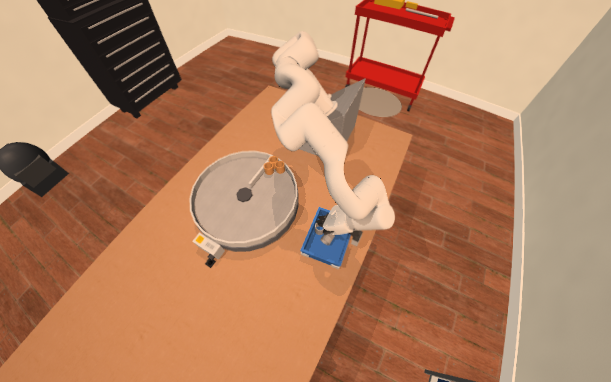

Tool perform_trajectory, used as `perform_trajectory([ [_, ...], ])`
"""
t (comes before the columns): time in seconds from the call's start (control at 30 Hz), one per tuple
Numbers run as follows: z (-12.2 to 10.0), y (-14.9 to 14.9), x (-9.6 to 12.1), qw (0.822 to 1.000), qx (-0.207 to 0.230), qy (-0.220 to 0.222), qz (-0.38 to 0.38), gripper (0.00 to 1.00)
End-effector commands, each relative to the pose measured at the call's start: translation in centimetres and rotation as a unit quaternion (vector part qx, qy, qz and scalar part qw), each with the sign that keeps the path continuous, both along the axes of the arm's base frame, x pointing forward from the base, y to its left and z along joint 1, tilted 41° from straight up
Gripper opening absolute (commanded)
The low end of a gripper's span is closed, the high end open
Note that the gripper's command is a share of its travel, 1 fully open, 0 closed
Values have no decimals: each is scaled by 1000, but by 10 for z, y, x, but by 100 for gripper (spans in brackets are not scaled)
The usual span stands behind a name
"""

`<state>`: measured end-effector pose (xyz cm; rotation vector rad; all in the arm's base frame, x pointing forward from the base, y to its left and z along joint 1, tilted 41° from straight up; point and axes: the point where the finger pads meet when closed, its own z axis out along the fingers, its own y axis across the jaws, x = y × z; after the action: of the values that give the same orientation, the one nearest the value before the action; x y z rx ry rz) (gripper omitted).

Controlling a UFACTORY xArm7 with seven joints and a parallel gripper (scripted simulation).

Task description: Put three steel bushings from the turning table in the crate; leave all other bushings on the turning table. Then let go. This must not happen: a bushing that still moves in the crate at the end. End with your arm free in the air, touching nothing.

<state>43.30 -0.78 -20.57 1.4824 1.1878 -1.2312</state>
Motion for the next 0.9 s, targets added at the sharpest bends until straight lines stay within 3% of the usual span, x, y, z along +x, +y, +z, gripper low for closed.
perform_trajectory([
  [0.0, 1, 2, 1, 1000, 1, -2, 1, 12],
  [0.67, 5, 5, 2, 1000, 1, -2, 1, 12],
  [0.87, 20, 18, 4, 1000, 1, -2, 1, 12],
])
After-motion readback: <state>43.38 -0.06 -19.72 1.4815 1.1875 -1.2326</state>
